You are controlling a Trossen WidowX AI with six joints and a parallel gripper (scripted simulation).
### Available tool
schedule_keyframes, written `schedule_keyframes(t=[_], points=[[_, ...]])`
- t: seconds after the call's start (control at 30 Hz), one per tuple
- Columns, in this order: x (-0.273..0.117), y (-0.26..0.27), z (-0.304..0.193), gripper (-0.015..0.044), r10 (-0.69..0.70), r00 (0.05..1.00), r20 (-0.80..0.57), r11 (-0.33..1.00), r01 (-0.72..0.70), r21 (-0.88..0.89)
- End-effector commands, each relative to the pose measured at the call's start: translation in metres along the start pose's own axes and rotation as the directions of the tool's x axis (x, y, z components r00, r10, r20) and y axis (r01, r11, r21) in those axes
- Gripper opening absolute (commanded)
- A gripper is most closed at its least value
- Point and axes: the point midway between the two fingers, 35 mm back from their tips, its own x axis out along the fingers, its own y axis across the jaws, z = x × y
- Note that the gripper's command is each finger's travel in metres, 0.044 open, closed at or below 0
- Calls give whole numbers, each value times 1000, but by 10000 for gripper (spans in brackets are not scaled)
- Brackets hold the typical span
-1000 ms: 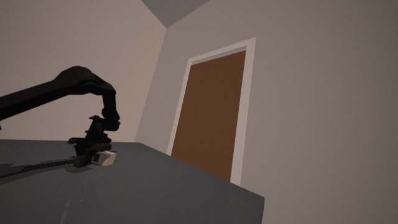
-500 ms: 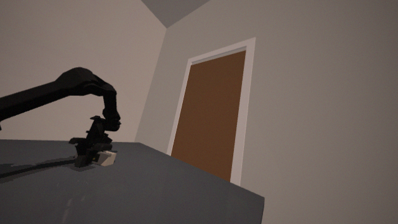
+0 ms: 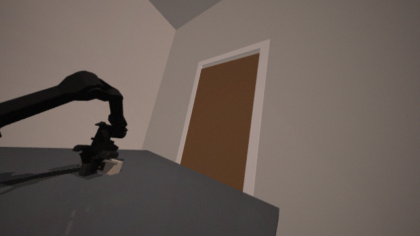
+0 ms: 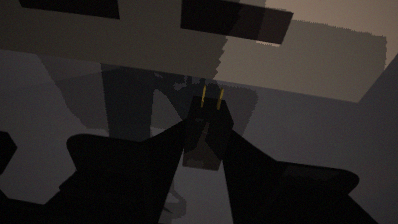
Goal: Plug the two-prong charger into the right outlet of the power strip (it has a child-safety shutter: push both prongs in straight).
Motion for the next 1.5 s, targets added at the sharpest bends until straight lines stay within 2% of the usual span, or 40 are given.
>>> schedule_keyframes(t=[0.0,1.47], points=[[-1,1,1,0,2,1000,1,1000,-2,1],[-2,1,8,0,2,1000,1,1000,-2,1]])
